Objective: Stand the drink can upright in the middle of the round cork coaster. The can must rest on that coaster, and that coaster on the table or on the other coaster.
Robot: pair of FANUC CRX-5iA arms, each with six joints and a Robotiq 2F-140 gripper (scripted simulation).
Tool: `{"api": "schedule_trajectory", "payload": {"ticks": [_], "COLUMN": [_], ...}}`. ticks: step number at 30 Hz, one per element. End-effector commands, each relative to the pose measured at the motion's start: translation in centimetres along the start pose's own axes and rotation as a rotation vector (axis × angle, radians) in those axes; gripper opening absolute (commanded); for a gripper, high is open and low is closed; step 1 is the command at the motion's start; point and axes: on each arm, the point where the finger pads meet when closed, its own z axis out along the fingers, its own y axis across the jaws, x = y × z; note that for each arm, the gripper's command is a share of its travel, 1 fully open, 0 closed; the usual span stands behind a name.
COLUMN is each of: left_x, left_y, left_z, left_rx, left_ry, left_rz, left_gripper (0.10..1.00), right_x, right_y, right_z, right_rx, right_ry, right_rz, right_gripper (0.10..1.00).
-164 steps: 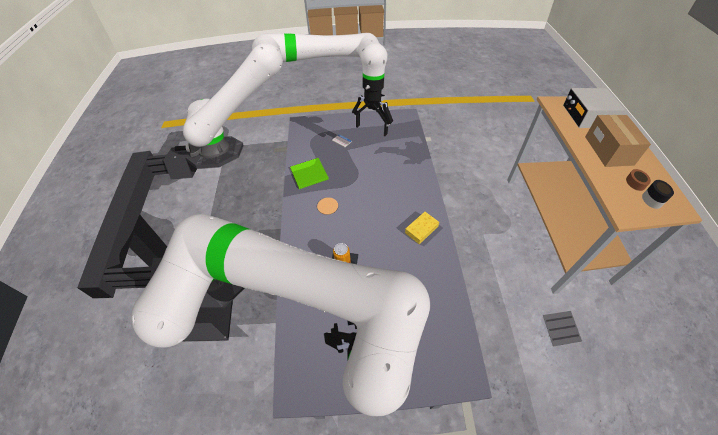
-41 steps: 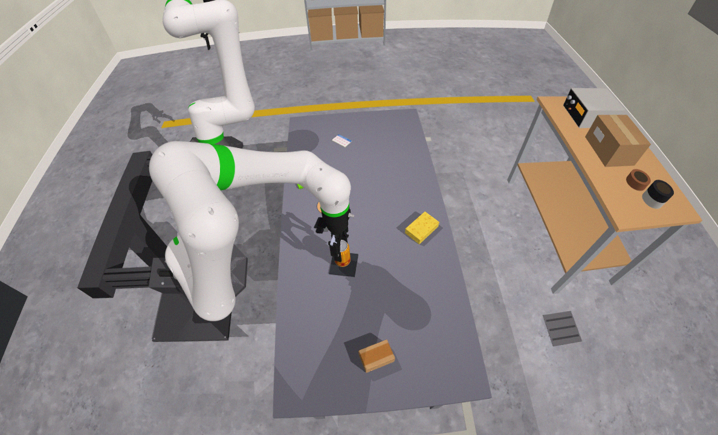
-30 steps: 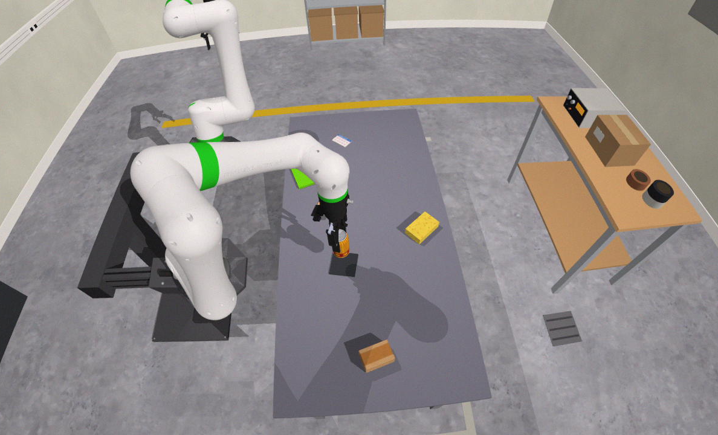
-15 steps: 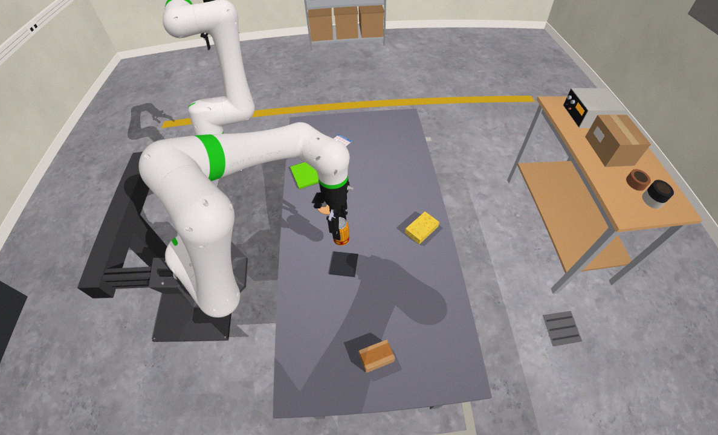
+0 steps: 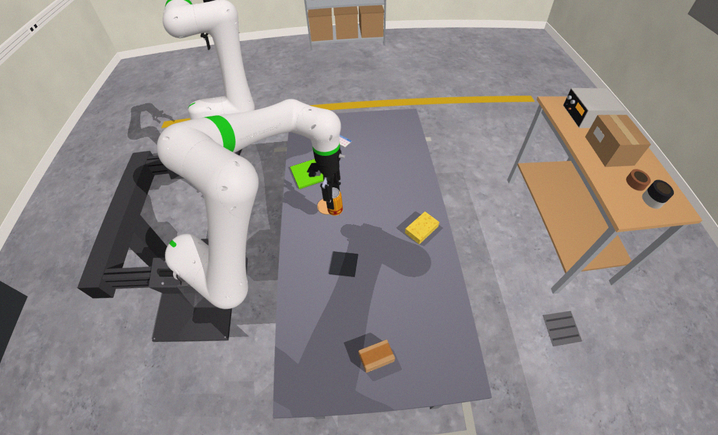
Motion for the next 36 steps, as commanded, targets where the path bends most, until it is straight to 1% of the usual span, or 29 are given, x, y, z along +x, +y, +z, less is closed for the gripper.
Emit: {"api": "schedule_trajectory", "payload": {"ticks": [1,6,11,15,22,24,29,31,33,36], "left_x": [0.0,0.0,0.0,0.0,0.0,0.0,0.0,0.0,0.0,0.0], "left_y": [0.0,0.0,0.0,0.0,0.0,0.0,0.0,0.0,0.0,0.0], "left_z": [-0.1,-0.1,-0.1,-0.1,-0.1,-0.1,-0.1,-0.1,-0.1,-0.1], "left_rx": [0.000,0.000,0.000,0.000,0.000,0.000,0.000,0.000,0.000,0.000], "left_ry": [0.002,0.002,0.002,0.002,0.002,0.002,0.002,0.002,0.002,0.002], "left_rz": [0.000,0.000,0.000,0.000,0.000,0.000,0.000,0.000,0.000,0.000], "left_gripper": [1.000,1.000,1.000,1.000,1.000,1.000,1.000,1.000,1.000,1.000], "right_x": [2.0,5.2,7.2,7.8,7.9,7.9,7.9,7.9,7.9,7.9], "right_y": [3.2,6.6,8.5,9.0,9.0,9.0,8.9,8.9,8.9,8.9], "right_z": [0.0,0.2,0.4,0.5,0.7,1.7,6.8,8.3,8.8,8.9], "right_rx": [0.004,0.006,0.007,0.007,0.007,0.007,0.007,0.007,0.007,0.007], "right_ry": [-0.001,-0.002,-0.002,-0.003,-0.003,-0.002,-0.002,-0.002,-0.001,-0.001], "right_rz": [0.002,0.002,0.002,0.002,0.002,0.001,0.001,0.001,0.001,0.001], "right_gripper": [0.099,0.099,0.099,0.099,0.099,0.099,0.099,0.099,0.099,0.099]}}
